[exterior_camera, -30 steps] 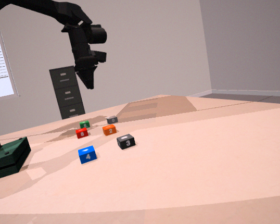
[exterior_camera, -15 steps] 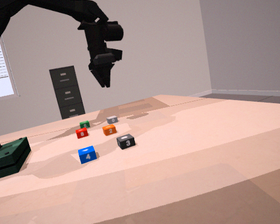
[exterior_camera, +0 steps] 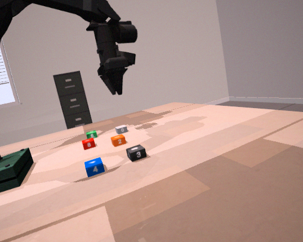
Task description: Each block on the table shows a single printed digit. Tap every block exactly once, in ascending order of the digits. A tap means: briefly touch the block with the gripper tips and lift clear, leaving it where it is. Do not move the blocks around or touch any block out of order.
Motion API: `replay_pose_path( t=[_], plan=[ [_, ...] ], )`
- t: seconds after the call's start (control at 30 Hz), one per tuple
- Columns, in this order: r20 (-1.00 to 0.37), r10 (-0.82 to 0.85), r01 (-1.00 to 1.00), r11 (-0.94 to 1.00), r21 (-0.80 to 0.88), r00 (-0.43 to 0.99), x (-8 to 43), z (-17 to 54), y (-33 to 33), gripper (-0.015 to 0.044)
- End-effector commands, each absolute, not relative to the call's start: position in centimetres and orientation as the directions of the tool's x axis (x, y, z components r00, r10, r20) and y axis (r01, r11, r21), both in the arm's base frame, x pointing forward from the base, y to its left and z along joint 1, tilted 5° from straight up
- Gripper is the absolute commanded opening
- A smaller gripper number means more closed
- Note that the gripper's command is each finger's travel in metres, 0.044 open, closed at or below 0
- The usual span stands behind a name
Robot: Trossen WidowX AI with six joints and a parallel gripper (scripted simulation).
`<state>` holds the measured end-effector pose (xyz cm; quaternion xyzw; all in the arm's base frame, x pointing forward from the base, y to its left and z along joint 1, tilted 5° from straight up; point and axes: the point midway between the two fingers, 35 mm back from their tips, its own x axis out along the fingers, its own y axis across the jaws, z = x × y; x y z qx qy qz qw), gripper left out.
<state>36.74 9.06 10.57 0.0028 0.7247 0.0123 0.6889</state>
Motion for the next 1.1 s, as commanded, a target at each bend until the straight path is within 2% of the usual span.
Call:
replay_pose_path(
  t=[0.0, 0.3, 0.4, 1.07],
  plan=[
    [-0.998, 0.019, 0.019, 1.000, 0.018, -0.057, 36.9, 10.4, 3.6, 0.0400],
    [-0.999, 0.000, -0.001, 1.000, 0.000, -0.052, 34.5, 10.5, -10.8, 0.0400],
    [-0.999, -0.004, -0.006, 1.000, -0.004, -0.053, 33.3, 10.6, -13.4, 0.0400],
    [-0.999, -0.005, -0.007, 1.000, -0.005, -0.054, 33.1, 10.6, -13.9, 0.0400]
  ],
)
